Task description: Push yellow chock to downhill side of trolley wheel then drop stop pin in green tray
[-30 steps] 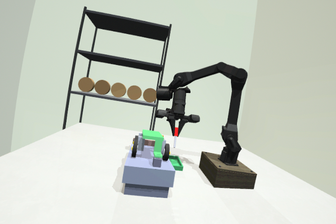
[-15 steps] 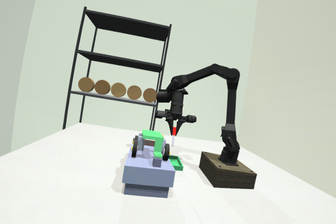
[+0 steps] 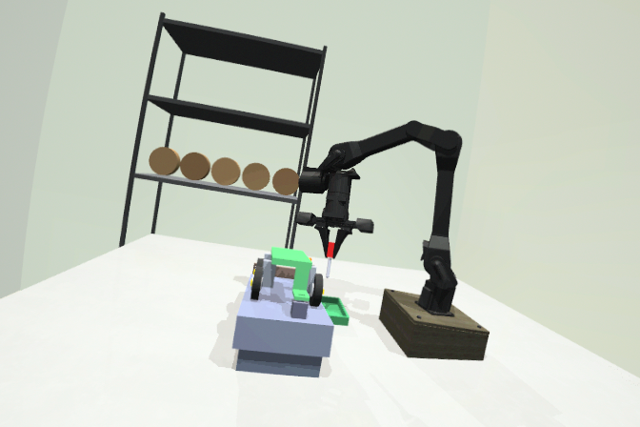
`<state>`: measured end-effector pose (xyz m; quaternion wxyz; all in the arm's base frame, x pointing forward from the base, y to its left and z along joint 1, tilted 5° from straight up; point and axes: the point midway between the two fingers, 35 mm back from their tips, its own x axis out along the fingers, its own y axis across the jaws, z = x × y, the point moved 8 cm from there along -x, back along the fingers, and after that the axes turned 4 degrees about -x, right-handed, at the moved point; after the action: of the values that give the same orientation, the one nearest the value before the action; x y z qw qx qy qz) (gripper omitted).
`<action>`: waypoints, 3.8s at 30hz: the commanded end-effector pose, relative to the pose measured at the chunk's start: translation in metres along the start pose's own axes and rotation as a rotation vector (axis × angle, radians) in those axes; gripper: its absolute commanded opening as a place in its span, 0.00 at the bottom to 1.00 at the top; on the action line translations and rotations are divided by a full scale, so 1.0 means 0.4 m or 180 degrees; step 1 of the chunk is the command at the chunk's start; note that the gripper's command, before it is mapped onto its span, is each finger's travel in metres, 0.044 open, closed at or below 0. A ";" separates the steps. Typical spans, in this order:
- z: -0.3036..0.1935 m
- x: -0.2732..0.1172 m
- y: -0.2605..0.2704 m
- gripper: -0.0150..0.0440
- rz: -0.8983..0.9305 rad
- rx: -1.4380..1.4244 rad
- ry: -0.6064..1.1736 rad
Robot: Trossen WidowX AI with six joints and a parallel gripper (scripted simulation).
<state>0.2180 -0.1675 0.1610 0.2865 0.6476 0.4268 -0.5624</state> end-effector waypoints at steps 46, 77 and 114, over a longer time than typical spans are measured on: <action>-0.059 0.012 -0.024 0.25 0.0577 0.3772 -0.0503; 0.014 0.185 -0.041 0.25 0.1026 0.3739 -0.0885; -0.013 0.230 -0.049 0.58 0.1022 0.3739 -0.0882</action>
<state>0.2036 -0.1349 0.0764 0.0156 0.6753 -0.0954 -0.7312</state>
